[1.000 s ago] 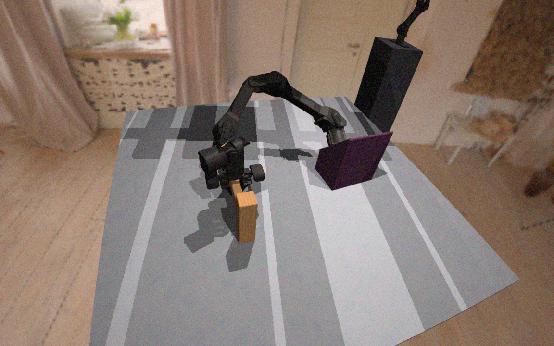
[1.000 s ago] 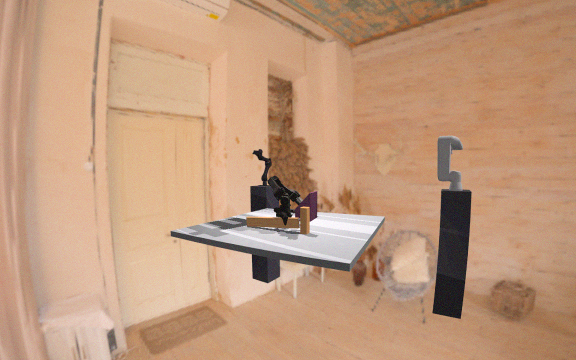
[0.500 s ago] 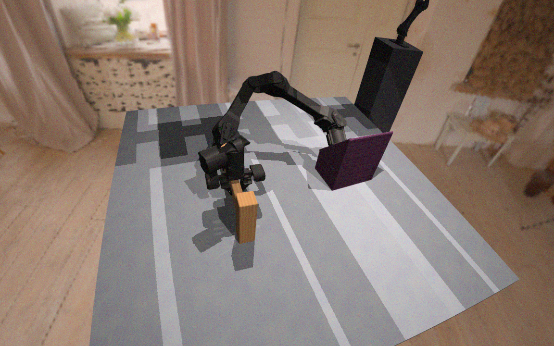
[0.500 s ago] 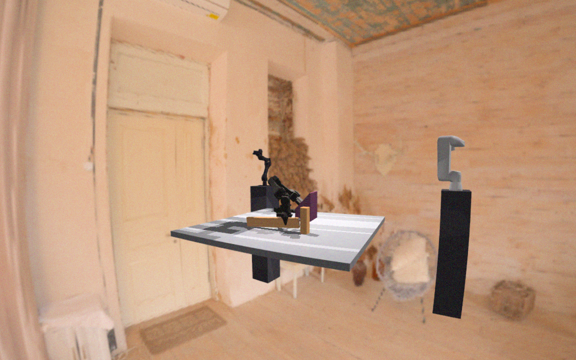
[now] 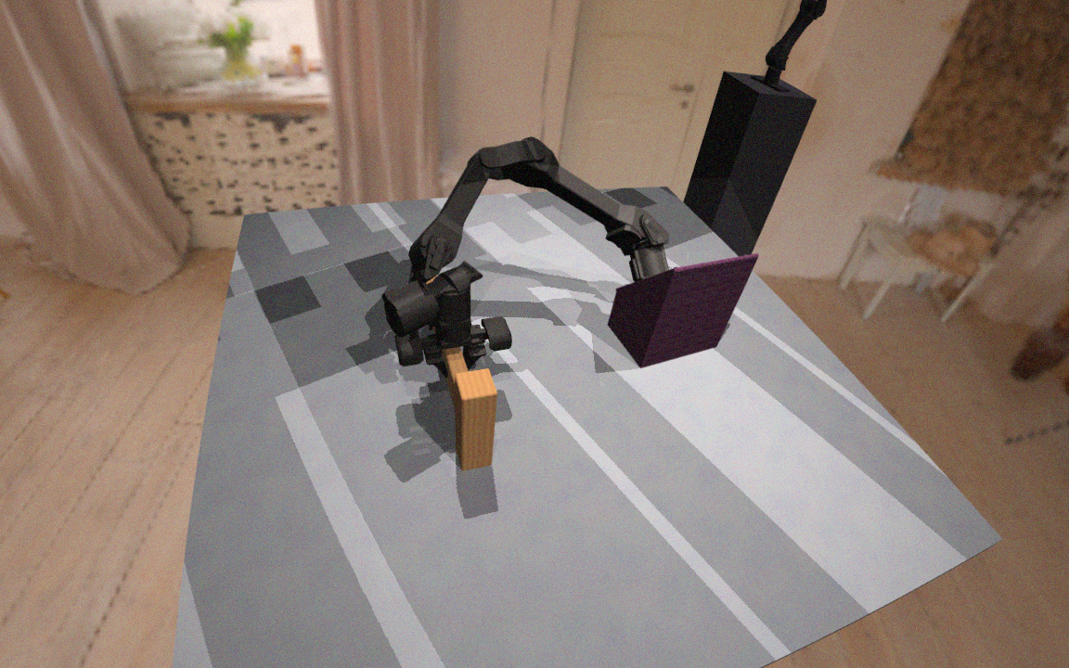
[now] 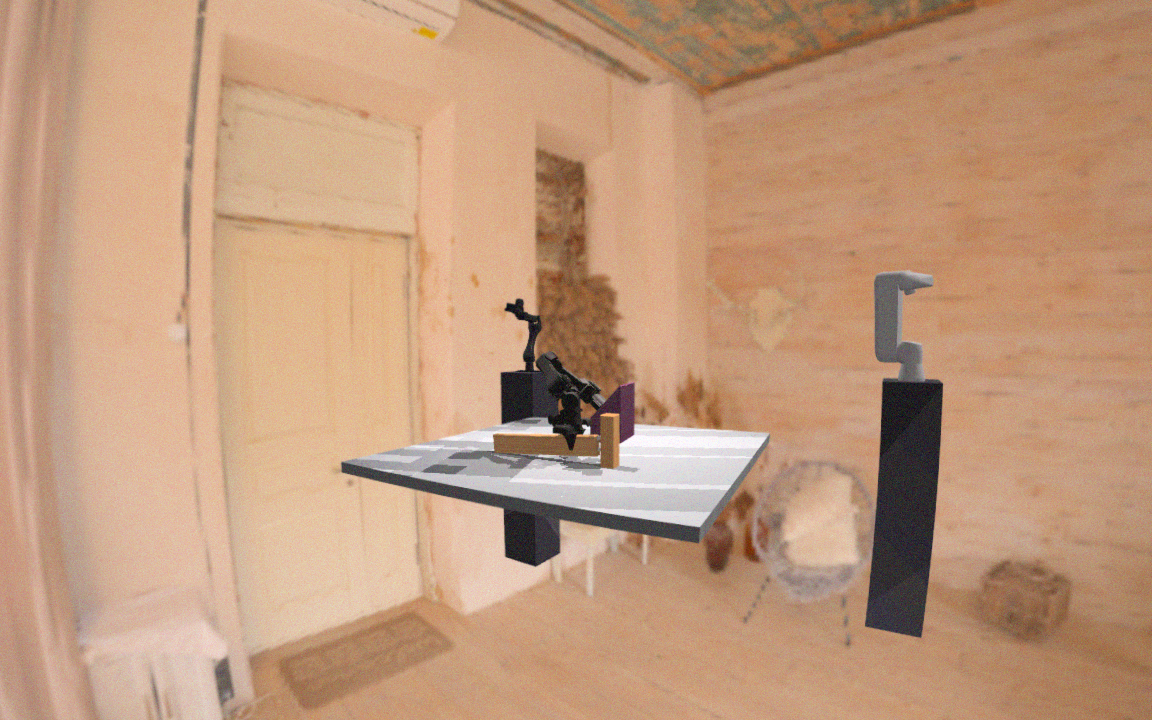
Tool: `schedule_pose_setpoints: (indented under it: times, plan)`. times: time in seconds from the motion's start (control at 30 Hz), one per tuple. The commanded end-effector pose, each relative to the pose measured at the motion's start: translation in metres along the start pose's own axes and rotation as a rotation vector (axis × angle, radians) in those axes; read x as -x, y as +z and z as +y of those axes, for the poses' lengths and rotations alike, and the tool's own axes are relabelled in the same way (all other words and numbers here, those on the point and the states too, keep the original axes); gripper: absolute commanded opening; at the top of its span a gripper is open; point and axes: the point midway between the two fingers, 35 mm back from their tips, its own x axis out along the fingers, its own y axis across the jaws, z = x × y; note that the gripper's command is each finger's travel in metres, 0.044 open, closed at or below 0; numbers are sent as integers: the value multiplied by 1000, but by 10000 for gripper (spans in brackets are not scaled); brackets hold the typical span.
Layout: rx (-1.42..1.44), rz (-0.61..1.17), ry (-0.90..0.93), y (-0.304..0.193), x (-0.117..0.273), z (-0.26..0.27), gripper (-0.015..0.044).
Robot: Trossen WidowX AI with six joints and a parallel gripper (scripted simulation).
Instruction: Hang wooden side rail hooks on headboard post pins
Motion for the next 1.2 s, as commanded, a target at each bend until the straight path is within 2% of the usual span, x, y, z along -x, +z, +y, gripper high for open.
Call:
schedule_pose_setpoints:
  times: [0.0,1.17]
  plan:
    - [4,1,23,-6,8,2,0]
    - [4,2,23,-10,7,-1,0]
